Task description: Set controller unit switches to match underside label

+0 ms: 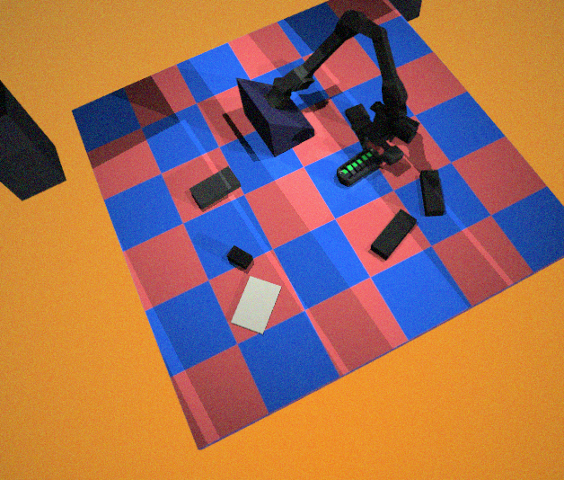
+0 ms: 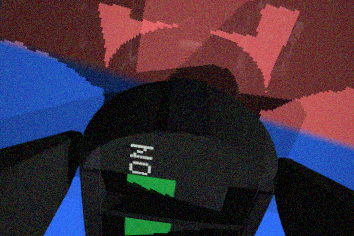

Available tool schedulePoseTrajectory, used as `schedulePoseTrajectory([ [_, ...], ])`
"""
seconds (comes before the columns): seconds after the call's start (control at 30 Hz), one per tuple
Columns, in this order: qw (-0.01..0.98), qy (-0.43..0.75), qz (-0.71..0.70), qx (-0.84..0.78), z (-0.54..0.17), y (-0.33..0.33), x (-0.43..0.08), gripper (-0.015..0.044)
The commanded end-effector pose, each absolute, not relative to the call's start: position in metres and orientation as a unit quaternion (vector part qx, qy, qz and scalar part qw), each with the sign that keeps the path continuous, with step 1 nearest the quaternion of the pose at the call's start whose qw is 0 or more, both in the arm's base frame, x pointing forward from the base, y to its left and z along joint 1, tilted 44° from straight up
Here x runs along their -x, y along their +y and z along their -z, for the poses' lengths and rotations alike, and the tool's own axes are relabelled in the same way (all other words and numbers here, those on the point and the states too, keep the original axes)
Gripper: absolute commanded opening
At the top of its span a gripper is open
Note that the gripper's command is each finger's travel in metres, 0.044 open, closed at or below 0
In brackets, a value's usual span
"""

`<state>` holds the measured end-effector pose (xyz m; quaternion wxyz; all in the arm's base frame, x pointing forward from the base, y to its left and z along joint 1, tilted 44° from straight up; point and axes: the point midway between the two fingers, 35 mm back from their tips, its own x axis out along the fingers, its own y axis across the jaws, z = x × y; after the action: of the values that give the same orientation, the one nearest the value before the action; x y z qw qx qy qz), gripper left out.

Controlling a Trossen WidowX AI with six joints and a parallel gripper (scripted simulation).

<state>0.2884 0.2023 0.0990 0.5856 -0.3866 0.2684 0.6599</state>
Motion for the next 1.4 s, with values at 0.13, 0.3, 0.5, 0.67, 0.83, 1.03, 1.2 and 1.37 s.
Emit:
schedulePoseTrajectory([
  [0.13,0.587,0.270,-0.659,0.386,-0.099,0.198,-0.289,0.0337],
  [0.3,0.587,0.270,-0.659,0.385,-0.101,0.195,-0.290,0.0337],
  [0.5,0.588,0.267,-0.661,0.383,-0.103,0.191,-0.290,0.0336],
  [0.67,0.589,0.265,-0.662,0.380,-0.104,0.187,-0.291,0.0336],
  [0.83,0.590,0.263,-0.664,0.378,-0.105,0.185,-0.291,0.0336],
  [1.03,0.591,0.260,-0.665,0.375,-0.106,0.181,-0.292,0.0336],
  [1.2,0.592,0.257,-0.667,0.372,-0.107,0.177,-0.292,0.0336],
  [1.37,0.593,0.255,-0.669,0.369,-0.108,0.173,-0.293,0.0336],
])
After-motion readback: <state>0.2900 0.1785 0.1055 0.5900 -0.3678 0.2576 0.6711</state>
